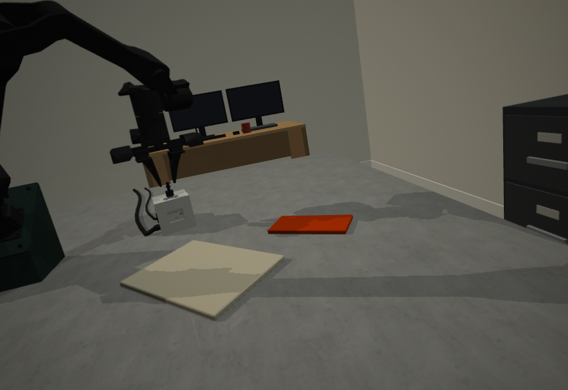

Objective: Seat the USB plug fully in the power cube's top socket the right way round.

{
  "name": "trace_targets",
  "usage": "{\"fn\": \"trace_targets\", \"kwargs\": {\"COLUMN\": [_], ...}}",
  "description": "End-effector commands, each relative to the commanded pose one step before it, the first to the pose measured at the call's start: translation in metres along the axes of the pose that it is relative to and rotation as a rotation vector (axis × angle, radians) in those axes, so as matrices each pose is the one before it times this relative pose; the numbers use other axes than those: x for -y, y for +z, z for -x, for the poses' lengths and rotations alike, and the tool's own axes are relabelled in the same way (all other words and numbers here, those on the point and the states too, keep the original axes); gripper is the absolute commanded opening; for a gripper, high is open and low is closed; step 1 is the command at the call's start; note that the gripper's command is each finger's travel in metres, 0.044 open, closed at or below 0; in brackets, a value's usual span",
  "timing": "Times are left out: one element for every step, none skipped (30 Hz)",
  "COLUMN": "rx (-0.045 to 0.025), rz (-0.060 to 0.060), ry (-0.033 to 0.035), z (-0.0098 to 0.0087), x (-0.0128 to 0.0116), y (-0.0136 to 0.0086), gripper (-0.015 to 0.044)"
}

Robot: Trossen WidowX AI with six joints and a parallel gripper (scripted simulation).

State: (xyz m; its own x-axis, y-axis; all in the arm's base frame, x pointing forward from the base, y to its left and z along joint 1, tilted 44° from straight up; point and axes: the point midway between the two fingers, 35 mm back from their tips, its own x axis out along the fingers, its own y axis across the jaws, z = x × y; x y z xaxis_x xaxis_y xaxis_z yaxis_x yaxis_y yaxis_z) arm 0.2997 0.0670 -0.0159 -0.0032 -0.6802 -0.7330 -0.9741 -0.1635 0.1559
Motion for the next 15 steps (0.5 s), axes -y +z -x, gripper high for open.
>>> {"fn": "trace_targets", "kwargs": {"rx": [0.00044, 0.00000, 0.00000, 0.00000, 0.00000, 0.00000, 0.00000, 0.00000, 0.00000, 0.00000, 0.00000, 0.00000, 0.00000, 0.00000, 0.00000], "rz": [-0.0009, 0.0000, 0.0000, 0.0000, 0.0000, 0.0000, 0.0000, 0.0000, 0.0000, 0.0000, 0.0000, 0.0000, 0.0000, 0.0000, 0.0000], "ry": [0.00010, 0.00000, 0.00000, 0.00000, 0.00000, 0.00000, 0.00000, 0.00000, 0.00000, 0.00000, 0.00000, 0.00000, 0.00000, 0.00000, 0.00000], "z": [0.00025, 0.00000, 0.00000, 0.00000, 0.00000, 0.00000, 0.00000, 0.00000, 0.00000, 0.00000, 0.00000, 0.00000, 0.00000, 0.00000, 0.00000], "x": [0.00006, 0.00000, 0.00000, 0.00000, 0.00000, 0.00000, 0.00000, 0.00000, 0.00000, 0.00000, 0.00000, 0.00000, 0.00000, 0.00000, 0.00000], "y": [-0.00001, 0.00000, 0.00000, 0.00000, 0.00000, 0.00000, 0.00000, 0.00000, 0.00000, 0.00000, 0.00000, 0.00000, 0.00000, 0.00000, 0.00000], "gripper": [0.0020, 0.0000, 0.0000, 0.0000, 0.0000, 0.0000, 0.0000, 0.0000, 0.0000, 0.0000, 0.0000, 0.0000, 0.0000, 0.0000, 0.0000]}}
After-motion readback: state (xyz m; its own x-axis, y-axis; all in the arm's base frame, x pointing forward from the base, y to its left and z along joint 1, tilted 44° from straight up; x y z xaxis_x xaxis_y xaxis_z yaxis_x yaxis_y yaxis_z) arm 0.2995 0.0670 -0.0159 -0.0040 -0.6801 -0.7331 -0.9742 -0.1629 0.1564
